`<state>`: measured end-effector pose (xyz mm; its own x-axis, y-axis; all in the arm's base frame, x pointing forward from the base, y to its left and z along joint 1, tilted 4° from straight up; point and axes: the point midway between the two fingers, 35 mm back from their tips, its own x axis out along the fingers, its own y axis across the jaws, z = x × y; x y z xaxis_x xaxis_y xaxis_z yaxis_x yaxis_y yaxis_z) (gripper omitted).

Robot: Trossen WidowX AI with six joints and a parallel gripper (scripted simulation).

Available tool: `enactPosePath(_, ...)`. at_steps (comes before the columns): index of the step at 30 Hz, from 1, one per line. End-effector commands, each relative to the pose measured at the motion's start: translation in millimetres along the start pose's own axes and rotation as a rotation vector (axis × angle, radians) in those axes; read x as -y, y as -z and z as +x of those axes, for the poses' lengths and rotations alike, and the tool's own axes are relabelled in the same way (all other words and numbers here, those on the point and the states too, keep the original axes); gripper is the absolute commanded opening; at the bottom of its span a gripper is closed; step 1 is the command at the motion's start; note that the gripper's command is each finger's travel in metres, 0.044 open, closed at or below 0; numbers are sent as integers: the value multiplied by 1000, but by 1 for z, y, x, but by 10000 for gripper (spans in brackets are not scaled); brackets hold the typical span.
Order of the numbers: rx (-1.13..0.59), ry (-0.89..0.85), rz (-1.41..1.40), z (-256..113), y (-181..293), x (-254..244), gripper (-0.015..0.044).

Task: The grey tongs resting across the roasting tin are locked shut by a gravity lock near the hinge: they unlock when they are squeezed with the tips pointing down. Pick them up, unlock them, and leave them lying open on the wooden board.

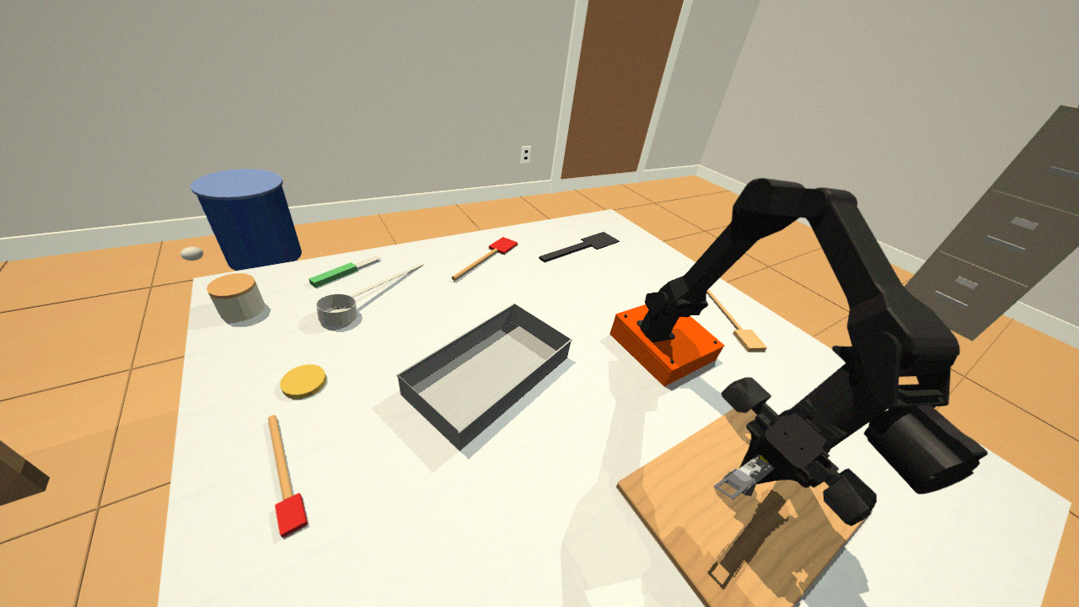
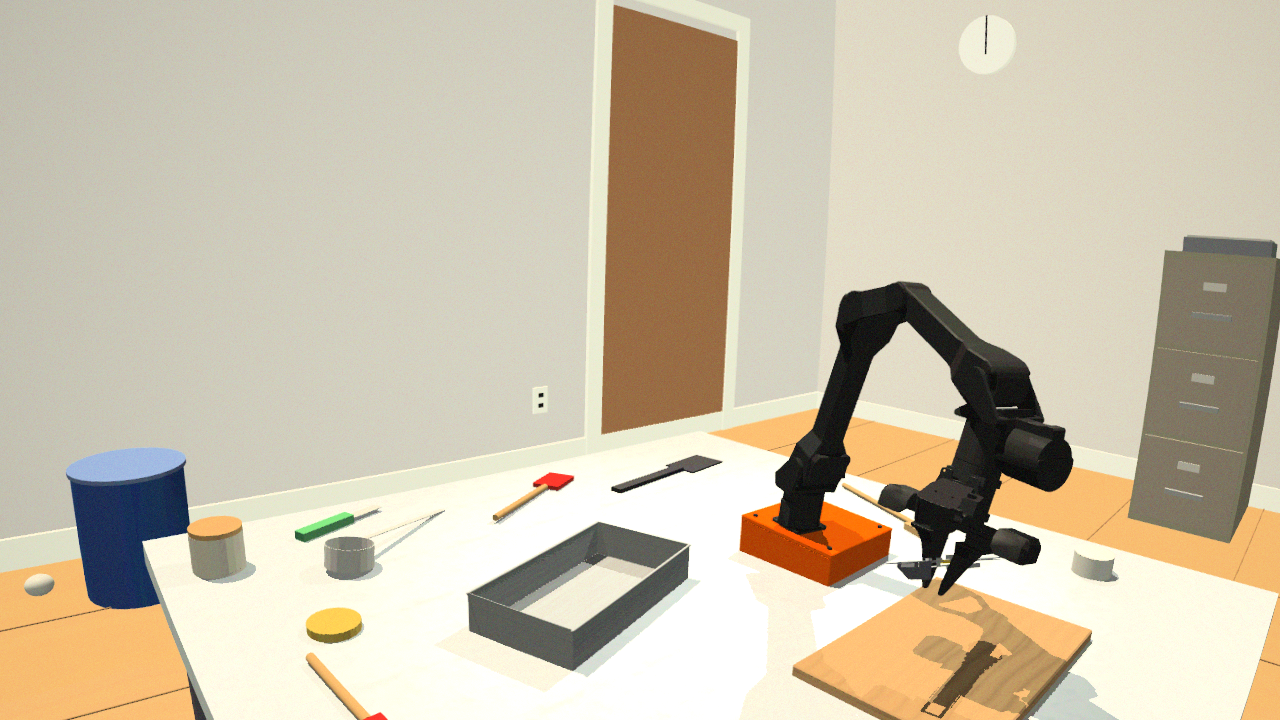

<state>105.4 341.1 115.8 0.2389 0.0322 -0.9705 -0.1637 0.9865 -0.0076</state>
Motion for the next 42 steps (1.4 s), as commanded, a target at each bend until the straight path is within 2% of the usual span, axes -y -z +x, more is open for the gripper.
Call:
enactPosePath(1,-114,-41,-3,2,-1,-4,-150)
enactPosePath(8,-256,-106,0,2,-2,-8,-150)
enactPosePath(21,-256,-106,0,5,-2,-9,-150)
enactPosePath(42,-255,-105,-1,37,6,-14,-150)
